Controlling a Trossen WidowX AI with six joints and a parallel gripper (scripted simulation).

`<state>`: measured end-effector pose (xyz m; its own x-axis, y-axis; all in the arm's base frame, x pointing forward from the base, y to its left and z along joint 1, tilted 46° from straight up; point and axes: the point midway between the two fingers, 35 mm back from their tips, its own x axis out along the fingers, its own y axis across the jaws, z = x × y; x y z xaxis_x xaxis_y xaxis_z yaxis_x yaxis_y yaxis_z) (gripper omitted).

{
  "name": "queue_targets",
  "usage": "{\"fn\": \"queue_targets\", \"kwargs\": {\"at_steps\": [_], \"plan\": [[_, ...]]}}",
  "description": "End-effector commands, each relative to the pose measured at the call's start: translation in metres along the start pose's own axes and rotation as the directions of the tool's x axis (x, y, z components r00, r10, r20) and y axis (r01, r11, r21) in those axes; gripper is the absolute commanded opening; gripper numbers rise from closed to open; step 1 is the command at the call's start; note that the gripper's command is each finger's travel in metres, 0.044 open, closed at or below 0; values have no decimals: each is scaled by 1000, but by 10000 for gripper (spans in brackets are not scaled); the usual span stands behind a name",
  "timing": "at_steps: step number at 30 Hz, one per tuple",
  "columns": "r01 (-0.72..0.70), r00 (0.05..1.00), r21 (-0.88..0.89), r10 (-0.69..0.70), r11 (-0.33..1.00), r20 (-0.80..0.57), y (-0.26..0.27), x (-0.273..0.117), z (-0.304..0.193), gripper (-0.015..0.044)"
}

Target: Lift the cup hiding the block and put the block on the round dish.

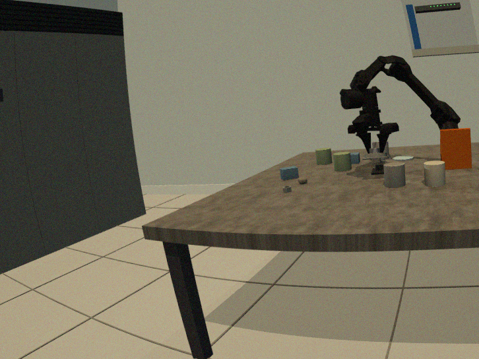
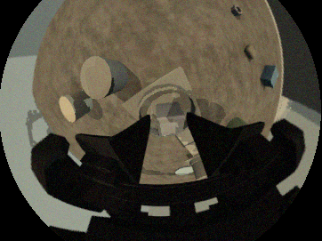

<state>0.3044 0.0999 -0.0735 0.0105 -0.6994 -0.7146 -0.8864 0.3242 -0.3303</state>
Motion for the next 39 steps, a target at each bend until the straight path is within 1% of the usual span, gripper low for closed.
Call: {"fn": "queue_targets", "kwargs": {"at_steps": [1,2,8,12,13,28,33,39], "plan": [[5,1000,-5,-5,1000,-3,0,2,0,181],[5,1000,-5,-5,1000,-3,0,2,0,155],[5,1000,-5,-5,1000,-3,0,2,0,115],[5,1000,-6,-5,1000,-2,-1,-5,1,10],[4,1000,-6,-4,1000,-2,-1,-11,2,0],[2,1000,-7,-2,1000,-1,1,-90,1,0],[0,1000,-11,0,1000,4,-4,-93,-3,0],[-13,999,-35,14,999,34,-34,-89,-29,0]]}}
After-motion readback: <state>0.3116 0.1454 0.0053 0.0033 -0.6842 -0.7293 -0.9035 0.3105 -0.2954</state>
